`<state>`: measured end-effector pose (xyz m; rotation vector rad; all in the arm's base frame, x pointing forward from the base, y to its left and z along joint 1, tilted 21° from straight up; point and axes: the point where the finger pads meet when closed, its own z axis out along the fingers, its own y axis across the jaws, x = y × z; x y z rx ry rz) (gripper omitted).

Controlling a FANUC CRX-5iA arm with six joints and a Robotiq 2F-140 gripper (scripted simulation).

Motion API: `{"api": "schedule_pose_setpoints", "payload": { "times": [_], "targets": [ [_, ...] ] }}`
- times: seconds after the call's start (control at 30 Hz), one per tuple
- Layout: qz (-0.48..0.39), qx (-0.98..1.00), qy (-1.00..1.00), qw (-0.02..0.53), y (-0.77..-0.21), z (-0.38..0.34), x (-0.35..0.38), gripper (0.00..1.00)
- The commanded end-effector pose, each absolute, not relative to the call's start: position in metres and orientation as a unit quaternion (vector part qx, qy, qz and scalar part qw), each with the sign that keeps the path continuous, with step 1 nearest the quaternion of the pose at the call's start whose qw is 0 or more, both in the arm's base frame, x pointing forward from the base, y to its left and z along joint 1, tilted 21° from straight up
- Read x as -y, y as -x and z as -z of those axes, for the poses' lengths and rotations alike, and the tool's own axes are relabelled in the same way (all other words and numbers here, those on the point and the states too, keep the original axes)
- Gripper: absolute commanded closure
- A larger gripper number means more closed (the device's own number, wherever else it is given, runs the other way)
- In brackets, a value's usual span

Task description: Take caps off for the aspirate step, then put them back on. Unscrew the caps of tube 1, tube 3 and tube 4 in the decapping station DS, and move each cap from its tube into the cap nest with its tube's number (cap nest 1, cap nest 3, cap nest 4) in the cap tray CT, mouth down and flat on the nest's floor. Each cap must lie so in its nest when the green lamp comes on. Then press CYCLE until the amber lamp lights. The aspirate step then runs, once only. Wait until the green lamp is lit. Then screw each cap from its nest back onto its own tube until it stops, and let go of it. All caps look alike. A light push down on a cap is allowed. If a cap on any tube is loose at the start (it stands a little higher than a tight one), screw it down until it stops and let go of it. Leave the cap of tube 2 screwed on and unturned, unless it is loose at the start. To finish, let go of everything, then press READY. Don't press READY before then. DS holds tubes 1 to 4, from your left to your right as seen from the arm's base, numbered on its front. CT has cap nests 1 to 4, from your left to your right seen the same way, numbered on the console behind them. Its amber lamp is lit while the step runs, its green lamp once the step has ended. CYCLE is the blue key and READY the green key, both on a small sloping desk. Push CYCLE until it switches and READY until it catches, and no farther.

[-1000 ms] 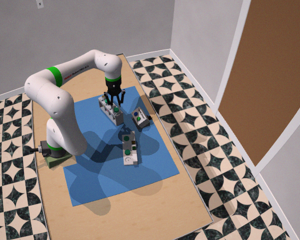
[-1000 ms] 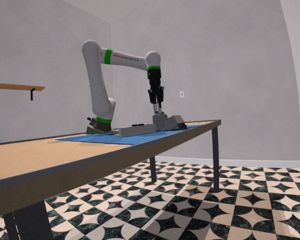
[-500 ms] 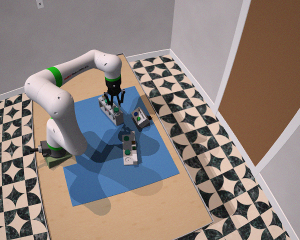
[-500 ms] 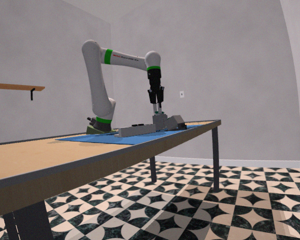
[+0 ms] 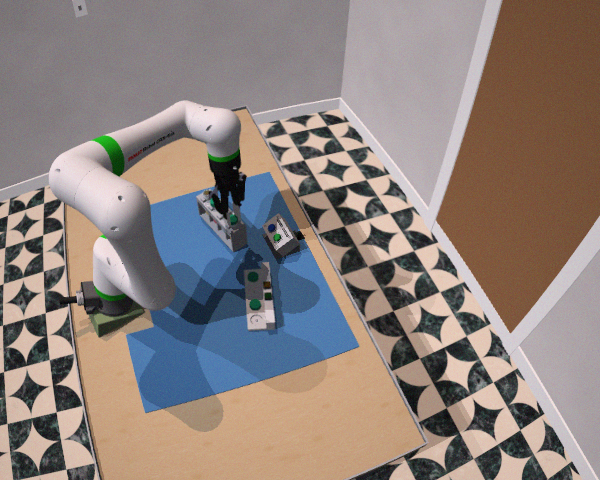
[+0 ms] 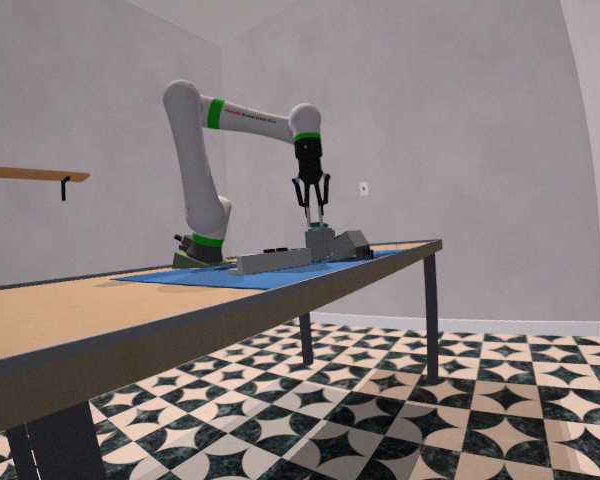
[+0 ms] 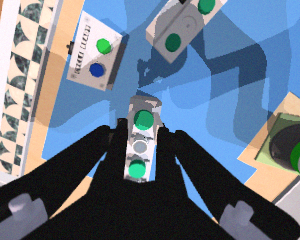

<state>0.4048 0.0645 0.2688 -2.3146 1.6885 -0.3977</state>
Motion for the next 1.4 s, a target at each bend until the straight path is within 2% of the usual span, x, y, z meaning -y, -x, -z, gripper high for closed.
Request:
{"api": "schedule_pose_setpoints", "payload": {
  "times": [0.0,0.2,0.43,0.47,0.87,0.97,1.37],
  "targets": [
    [0.140,-0.466,0.867,0.111,-0.4051,-0.2692,-0.0641,1.00],
    [0.150,-0.378,0.909,0.096,-0.4050,-0.2693,-0.0641,1.00],
    [0.150,-0.378,0.909,0.096,-0.4050,-0.2693,-0.0641,1.00],
    [0.150,-0.378,0.909,0.096,-0.4050,-0.2693,-0.0641,0.65],
    [0.150,-0.378,0.909,0.096,-0.4050,-0.2693,-0.0641,0.65],
    [0.137,-0.488,0.854,0.114,-0.4050,-0.2693,-0.0641,0.65],
    [0.110,-0.654,0.735,0.140,-0.4050,-0.2693,-0.0641,0.65]
  ]
}}
